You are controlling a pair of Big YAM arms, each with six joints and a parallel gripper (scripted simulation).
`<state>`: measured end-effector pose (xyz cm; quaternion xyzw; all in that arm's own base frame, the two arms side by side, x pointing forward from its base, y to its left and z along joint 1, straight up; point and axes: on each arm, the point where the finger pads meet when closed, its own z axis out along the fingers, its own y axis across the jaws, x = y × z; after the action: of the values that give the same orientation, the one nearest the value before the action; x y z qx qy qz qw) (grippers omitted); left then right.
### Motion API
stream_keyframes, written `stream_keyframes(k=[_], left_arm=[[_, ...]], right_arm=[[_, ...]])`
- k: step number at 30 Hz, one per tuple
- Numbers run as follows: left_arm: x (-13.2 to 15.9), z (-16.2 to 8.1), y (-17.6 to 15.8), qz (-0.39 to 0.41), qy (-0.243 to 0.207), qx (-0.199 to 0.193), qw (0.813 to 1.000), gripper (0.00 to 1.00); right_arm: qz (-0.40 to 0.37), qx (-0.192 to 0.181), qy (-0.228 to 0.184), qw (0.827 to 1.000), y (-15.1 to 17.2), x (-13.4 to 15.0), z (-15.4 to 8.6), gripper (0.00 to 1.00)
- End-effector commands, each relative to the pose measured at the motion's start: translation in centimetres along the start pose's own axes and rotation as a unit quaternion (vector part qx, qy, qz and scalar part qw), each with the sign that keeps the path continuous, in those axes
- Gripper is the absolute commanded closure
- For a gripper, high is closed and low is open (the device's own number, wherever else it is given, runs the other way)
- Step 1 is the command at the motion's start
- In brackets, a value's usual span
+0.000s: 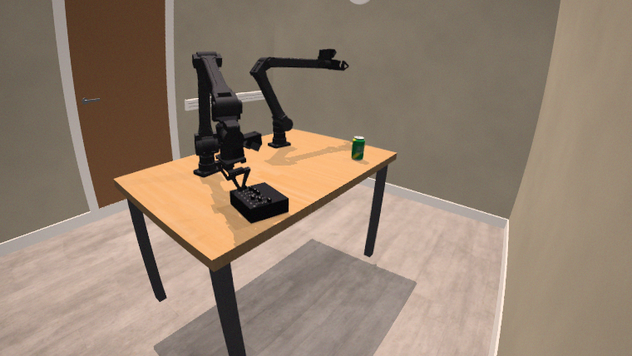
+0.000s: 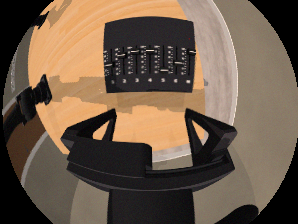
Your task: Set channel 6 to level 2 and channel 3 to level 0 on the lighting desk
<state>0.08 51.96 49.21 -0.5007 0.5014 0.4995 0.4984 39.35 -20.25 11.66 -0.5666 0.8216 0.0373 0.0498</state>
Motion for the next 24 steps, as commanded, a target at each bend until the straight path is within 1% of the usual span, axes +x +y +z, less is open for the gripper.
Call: stream_keyframes(k=[1, 24], left_arm=[[-1.18, -0.3, 0.27, -0.004, -0.019, -0.001, 1.0, 0.0], [-1.18, -0.3, 0.27, -0.004, -0.019, -0.001, 1.0, 0.0]], right_arm=[[-0.003, 0.011, -0.001, 1.0, -0.59, 0.47, -0.91, 0.0], [0.001, 0.012, 0.0, 1.0, -0.62, 0.43, -0.97, 0.0]])
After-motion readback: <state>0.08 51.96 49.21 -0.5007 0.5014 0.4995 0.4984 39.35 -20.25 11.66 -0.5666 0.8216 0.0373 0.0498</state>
